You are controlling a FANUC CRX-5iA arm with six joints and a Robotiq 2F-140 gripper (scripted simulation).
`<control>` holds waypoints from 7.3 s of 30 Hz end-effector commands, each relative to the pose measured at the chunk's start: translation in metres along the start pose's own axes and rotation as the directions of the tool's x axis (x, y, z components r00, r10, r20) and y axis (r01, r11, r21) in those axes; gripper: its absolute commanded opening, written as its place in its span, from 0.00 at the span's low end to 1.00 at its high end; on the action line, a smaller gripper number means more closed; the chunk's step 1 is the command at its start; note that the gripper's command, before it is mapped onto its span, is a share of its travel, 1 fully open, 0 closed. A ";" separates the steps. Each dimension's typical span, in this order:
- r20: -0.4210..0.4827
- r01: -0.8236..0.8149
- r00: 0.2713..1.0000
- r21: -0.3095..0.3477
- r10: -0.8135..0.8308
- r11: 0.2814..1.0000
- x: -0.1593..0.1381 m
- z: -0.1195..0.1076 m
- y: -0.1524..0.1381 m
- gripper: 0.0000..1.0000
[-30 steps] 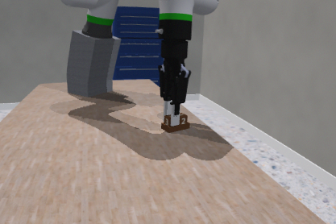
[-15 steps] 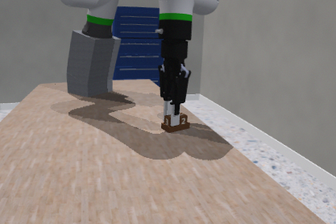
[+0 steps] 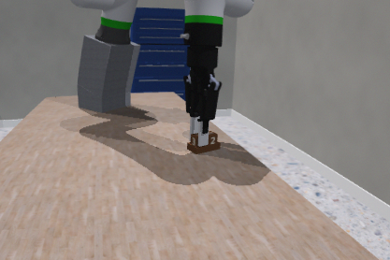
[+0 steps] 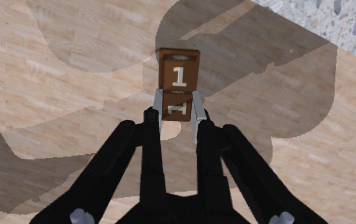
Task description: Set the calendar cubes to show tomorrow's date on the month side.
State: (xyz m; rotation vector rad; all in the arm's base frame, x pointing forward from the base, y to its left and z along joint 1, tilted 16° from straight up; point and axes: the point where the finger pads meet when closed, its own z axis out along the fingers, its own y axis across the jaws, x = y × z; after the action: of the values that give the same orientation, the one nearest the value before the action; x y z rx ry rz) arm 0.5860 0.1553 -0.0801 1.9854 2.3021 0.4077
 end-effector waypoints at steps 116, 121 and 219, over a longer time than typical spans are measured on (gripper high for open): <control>0.000 0.000 1.000 0.000 0.000 1.000 0.000 -0.125 0.000 1.00; 0.000 0.000 1.000 0.000 0.000 1.000 0.000 -0.135 0.000 1.00; 0.000 0.000 1.000 0.000 0.000 1.000 0.000 -0.147 0.000 1.00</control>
State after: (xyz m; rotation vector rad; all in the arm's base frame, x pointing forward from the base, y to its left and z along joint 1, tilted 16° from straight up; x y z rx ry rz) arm 0.5525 0.1331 0.0612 1.9854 2.3021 0.4076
